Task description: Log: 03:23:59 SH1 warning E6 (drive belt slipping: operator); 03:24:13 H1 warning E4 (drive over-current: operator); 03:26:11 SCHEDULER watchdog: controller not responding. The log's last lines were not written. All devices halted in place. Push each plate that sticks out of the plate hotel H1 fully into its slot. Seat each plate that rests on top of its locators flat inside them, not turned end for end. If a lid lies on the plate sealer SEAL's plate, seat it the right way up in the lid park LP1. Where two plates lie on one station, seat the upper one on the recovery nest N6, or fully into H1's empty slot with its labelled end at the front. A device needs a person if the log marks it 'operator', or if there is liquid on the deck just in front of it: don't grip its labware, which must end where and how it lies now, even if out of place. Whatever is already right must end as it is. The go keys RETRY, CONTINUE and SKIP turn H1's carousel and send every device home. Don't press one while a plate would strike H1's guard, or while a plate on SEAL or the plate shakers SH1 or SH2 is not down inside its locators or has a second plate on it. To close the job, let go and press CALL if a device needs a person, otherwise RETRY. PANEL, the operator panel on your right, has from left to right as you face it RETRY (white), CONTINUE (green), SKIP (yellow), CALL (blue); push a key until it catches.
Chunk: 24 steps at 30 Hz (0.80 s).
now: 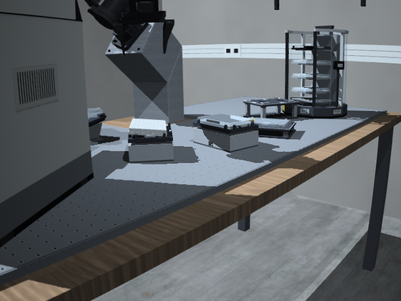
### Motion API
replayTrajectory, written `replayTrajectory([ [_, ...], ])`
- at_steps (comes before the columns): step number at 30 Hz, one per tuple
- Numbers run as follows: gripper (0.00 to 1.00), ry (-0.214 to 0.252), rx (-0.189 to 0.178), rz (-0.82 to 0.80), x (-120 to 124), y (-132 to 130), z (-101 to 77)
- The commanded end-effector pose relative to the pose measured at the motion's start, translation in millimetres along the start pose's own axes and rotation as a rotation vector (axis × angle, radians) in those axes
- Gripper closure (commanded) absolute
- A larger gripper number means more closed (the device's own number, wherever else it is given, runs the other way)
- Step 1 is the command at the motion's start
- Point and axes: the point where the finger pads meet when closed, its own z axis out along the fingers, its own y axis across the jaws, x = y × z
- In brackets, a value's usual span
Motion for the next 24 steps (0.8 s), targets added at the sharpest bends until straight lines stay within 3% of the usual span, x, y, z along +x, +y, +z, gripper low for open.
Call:
replayTrajectory([
  [1,0.0,-0.025,-0.009,0.152,-22.0,-20.4,-9.9],
  [5,0.0,-0.025,-0.009,0.28,-25.4,-33.9,-10.3],
  [24,0.0,-0.033,-0.006,0.26,-40.0,-87.9,-12.1],
])
